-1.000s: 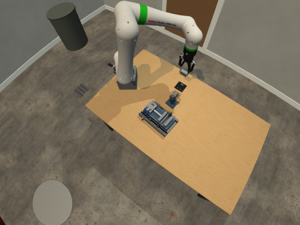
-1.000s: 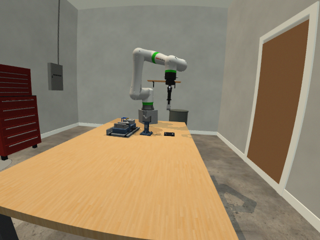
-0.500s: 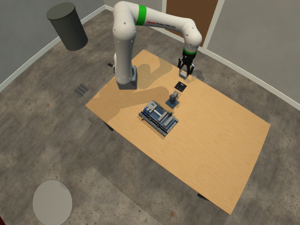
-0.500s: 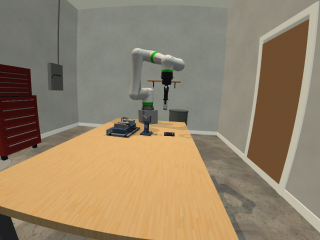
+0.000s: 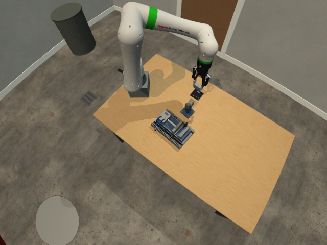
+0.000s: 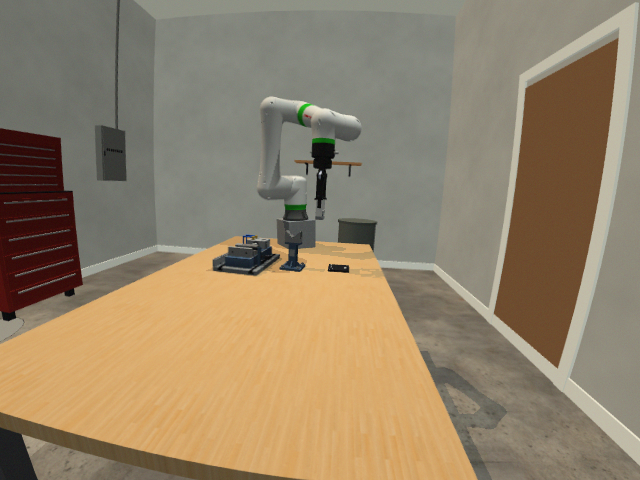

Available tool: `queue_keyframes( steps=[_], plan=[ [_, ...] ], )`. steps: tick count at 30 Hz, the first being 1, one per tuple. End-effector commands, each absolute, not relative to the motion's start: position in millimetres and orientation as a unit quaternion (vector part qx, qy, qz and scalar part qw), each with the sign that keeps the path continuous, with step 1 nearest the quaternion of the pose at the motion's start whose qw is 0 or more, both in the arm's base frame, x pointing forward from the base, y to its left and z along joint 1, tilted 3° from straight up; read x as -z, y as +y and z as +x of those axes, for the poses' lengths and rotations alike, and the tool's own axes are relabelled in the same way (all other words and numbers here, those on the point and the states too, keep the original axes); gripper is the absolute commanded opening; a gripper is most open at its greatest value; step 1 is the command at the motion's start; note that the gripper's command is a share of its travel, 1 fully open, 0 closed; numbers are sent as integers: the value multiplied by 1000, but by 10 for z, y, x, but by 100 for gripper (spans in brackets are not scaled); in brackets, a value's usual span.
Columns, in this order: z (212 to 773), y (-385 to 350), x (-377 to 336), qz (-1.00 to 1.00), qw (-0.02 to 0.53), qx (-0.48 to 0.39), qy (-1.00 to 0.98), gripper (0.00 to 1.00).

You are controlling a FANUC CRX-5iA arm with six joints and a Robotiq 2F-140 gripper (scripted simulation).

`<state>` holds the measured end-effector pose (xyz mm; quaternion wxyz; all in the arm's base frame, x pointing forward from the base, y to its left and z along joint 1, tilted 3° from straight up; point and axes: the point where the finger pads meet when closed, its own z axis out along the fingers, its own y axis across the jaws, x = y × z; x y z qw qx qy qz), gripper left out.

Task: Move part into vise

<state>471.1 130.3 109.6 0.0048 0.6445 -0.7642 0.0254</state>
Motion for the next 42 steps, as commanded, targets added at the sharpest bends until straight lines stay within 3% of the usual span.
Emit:
queue_keyframes(
  steps=[1,42],
  plan=[
    [4724,1174,-1104,641,4,-25,-767,0],
    [4690,277,-1141,618,4,-26,-785,0]
  ],
)
